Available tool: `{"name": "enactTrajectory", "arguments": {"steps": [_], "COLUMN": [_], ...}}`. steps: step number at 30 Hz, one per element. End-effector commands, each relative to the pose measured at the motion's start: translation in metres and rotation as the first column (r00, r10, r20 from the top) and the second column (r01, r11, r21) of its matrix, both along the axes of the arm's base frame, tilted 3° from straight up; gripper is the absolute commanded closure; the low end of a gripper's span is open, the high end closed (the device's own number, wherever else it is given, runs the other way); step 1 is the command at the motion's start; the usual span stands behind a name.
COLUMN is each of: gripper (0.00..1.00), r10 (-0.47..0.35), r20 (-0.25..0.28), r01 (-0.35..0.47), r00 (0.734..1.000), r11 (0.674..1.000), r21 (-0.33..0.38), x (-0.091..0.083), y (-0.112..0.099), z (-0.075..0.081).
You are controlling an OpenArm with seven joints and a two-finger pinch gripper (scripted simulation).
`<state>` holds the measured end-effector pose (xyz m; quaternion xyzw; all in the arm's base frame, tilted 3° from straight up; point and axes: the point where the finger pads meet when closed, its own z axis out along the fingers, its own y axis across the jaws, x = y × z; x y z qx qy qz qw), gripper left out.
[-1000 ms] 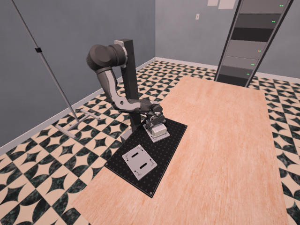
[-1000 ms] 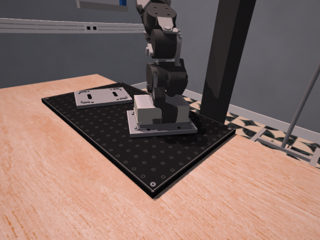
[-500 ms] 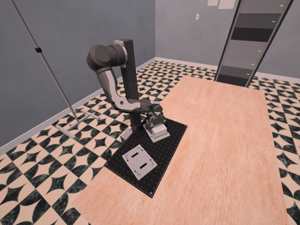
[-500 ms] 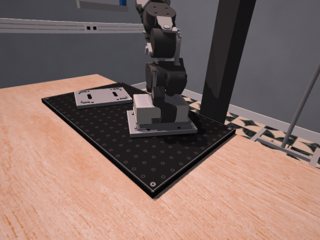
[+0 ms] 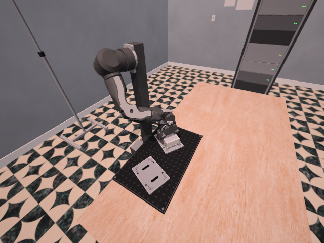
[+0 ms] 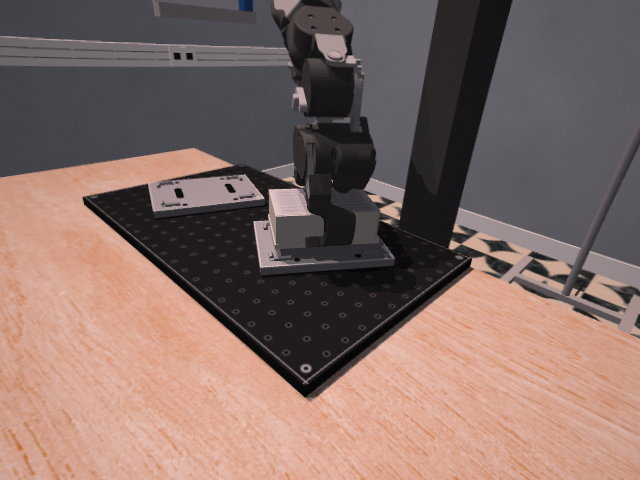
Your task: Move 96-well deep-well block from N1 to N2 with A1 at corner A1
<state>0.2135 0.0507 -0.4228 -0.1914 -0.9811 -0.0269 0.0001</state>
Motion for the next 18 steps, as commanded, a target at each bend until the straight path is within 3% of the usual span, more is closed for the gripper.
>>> {"name": "enactTrajectory", "arguments": {"steps": [1,18], "gripper": [1.0,1.0], "r10": [0.001,0.0], "r20": [0.004,0.006], "r01": [-0.001,0.0], "r00": [1.0,1.0], "r11": [1.0,1.0], "r21": [0.0,0.004], "x": [0.0018,0.003], "y": [0.0006,0.001], "z": [0.0024,0.0037]}}
